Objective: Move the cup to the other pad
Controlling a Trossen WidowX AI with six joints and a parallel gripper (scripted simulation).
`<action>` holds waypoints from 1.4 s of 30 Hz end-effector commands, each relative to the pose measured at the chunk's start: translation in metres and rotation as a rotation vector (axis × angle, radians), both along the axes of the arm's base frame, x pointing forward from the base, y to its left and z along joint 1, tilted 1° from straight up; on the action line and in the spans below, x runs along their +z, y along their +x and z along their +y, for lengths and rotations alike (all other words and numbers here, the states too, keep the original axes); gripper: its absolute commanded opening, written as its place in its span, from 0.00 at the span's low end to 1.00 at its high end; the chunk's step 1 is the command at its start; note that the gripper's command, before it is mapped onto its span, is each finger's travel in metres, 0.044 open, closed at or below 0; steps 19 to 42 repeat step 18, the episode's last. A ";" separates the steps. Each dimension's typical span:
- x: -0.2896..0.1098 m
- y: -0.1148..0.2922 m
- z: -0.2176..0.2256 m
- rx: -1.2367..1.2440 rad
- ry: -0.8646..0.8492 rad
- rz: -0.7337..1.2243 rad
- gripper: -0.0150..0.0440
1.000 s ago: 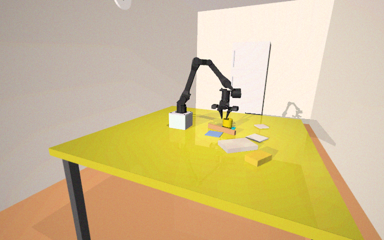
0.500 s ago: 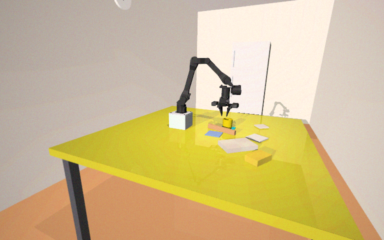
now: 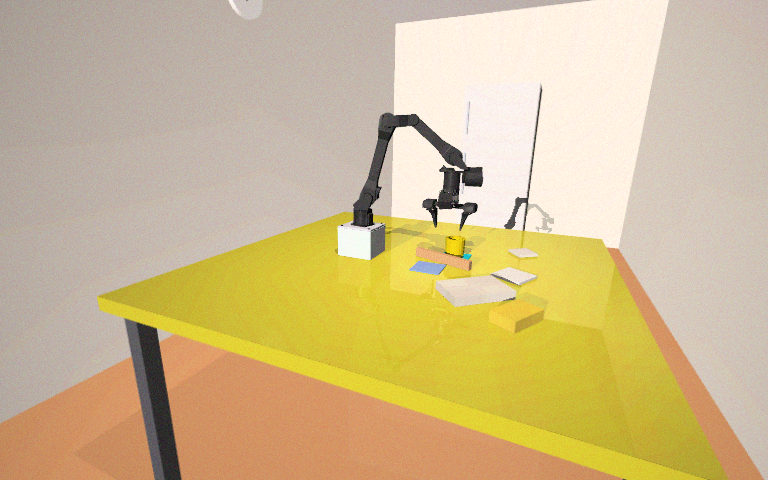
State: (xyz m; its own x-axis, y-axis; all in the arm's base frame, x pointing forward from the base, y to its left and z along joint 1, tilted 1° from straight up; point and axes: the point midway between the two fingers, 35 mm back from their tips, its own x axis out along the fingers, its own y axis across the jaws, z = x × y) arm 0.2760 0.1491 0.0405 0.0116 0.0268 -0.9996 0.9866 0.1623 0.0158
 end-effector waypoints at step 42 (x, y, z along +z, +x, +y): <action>0.046 0.001 -0.001 0.001 0.008 -0.015 1.00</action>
